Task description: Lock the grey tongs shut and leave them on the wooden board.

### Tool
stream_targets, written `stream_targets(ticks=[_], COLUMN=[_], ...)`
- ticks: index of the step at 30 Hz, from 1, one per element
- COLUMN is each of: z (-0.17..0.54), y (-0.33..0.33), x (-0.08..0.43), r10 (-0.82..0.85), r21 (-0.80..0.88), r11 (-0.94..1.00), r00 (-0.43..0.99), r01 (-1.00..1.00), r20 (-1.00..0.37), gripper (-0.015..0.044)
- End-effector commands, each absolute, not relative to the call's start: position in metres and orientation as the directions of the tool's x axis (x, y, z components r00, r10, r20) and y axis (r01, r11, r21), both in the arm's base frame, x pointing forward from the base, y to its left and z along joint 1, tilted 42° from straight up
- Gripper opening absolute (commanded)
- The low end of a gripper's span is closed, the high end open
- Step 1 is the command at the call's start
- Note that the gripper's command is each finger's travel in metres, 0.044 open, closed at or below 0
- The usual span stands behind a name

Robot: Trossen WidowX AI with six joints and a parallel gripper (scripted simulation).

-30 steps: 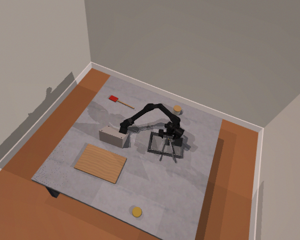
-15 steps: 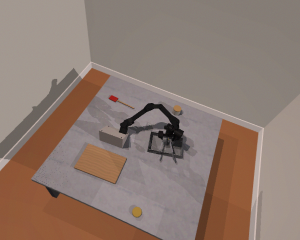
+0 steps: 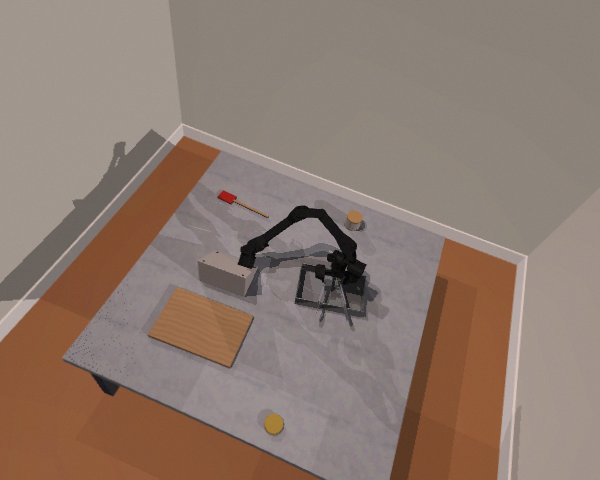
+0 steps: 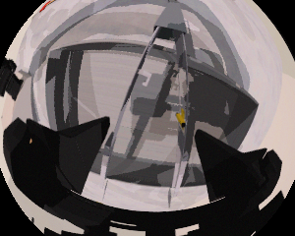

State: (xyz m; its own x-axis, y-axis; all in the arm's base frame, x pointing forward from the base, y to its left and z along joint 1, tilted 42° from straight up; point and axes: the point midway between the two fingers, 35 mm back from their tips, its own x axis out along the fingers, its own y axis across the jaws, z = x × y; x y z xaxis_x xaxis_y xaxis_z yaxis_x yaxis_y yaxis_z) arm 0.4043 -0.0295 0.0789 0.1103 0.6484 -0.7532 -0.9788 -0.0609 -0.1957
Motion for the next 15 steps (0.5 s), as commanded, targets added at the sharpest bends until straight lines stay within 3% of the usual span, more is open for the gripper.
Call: stream_targets(ticks=[1, 15], z=[0.073, 0.059], y=[-0.022, -0.008], x=[0.403, 0.402], r10=[0.653, 0.655], r21=[-0.19, -0.19], r11=[-0.061, -0.061], r00=[0.105, 0.105], r01=[-0.98, -0.98], r20=[-0.75, -0.748], gripper=[0.044, 0.044])
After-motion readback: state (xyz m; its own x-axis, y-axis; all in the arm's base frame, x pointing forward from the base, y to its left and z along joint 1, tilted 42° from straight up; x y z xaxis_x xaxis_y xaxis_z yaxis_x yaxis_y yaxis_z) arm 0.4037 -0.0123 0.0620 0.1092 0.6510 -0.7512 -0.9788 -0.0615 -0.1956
